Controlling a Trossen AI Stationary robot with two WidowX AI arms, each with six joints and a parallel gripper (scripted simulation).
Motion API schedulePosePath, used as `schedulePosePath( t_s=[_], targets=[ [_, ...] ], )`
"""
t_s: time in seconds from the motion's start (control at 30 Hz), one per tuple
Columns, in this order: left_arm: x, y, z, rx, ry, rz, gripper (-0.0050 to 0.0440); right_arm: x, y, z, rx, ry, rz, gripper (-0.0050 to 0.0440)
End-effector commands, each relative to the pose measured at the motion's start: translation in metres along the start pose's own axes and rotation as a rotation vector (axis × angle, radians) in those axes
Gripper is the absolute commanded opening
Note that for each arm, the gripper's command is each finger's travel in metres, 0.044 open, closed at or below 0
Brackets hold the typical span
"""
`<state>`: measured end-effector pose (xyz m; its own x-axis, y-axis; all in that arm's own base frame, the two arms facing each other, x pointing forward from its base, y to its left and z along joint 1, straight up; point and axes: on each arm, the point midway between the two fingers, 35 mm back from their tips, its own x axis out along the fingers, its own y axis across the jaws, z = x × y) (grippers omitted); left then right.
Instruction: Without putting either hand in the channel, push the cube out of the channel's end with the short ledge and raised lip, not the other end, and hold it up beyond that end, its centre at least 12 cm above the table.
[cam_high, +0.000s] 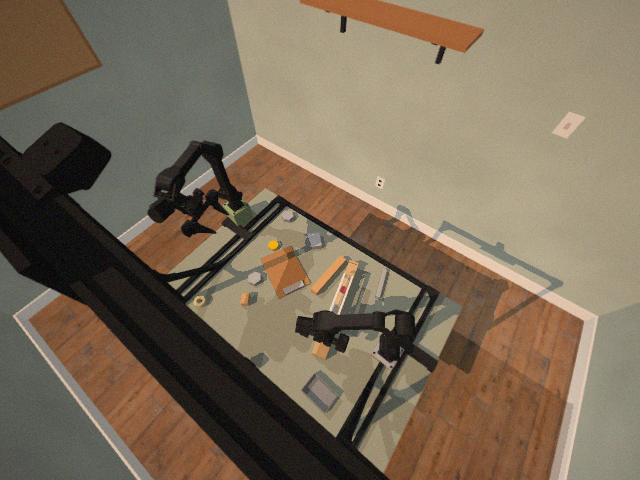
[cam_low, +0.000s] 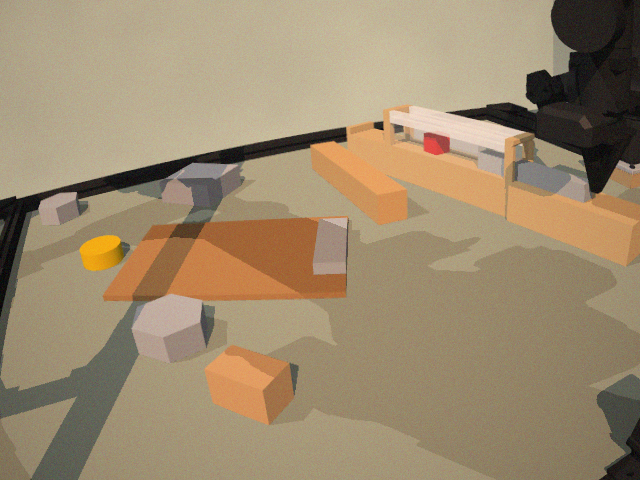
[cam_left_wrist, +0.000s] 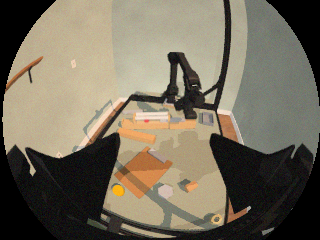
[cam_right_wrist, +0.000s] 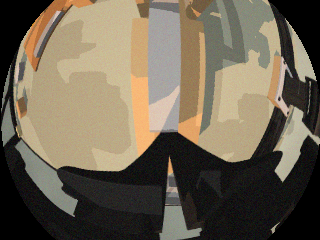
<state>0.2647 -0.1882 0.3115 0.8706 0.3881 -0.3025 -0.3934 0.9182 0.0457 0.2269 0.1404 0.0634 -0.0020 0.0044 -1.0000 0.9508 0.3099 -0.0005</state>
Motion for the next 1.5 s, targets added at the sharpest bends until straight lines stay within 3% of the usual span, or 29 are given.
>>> schedulePosePath(
  t_s=[0.0,1.2,1.33,1.47],
  targets=[
    [0.0,0.0,0.0,-0.001,-0.001,-0.001,0.04,0.0,-0.002,0.006,0.001,-0.005,0.001,0.0],
    [0.0,0.0,0.0,-0.001,-0.001,-0.001,0.04,0.0,-0.002,0.056,0.001,-0.005,0.001,0.0],
    [0.0,0.0,0.0,-0.001,-0.001,-0.001,0.04,-0.02,0.0,0.057,0.001,-0.005,0.001,0.0],
    [0.0,0.0,0.0,-0.001,-0.001,-0.001,0.04,-0.064,-0.001,0.057,0.001,-0.005,0.001,0.0]
  ],
)
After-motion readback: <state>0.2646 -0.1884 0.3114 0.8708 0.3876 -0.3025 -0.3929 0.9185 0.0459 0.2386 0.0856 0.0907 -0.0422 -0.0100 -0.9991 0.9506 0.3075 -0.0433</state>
